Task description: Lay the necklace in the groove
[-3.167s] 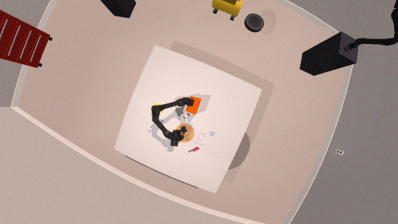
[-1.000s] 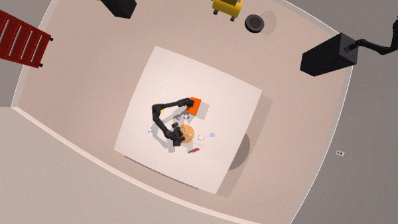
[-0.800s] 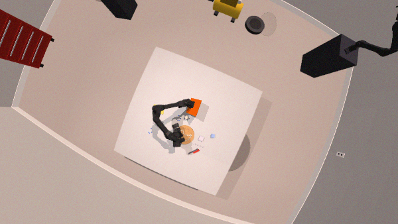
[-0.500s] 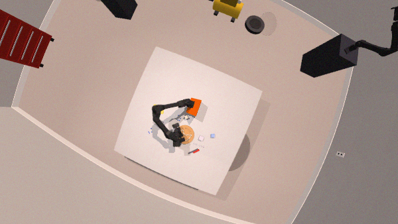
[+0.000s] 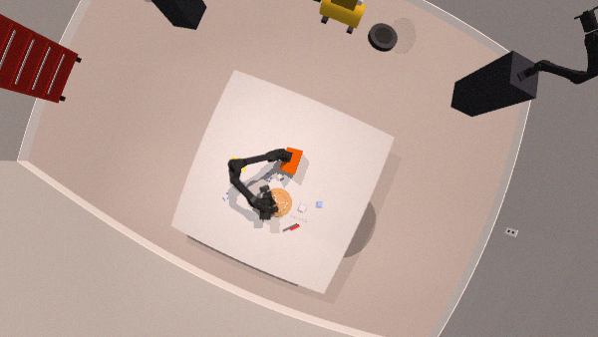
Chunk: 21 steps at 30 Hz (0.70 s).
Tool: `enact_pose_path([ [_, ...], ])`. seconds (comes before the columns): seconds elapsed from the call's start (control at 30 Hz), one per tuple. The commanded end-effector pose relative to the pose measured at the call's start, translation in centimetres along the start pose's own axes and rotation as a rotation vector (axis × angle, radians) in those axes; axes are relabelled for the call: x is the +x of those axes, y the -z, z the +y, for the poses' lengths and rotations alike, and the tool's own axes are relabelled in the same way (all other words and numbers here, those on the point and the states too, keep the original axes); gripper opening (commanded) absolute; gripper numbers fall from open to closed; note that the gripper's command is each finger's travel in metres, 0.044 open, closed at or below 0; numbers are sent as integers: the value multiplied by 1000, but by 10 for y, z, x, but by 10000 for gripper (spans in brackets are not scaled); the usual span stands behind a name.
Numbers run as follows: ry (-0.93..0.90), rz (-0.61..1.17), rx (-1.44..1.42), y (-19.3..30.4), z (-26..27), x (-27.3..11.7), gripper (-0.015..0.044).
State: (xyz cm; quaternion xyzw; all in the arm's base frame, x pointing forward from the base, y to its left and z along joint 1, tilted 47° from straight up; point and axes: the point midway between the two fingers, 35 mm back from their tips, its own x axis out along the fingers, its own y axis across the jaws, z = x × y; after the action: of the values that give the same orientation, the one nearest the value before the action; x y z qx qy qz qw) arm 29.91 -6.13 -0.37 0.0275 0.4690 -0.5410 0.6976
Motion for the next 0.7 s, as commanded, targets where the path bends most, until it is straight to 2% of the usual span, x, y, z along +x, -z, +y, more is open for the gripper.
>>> enact_pose_path([
  [0.0, 10, 0, -6, 1, -3, 8, 120],
  [0.23, 11, 0, -6, 2, -3, 11, 120],
  [0.4, 5, 2, -1, 1, -2, 8, 0],
  [0.67, 5, 2, -1, 1, -2, 8, 0],
])
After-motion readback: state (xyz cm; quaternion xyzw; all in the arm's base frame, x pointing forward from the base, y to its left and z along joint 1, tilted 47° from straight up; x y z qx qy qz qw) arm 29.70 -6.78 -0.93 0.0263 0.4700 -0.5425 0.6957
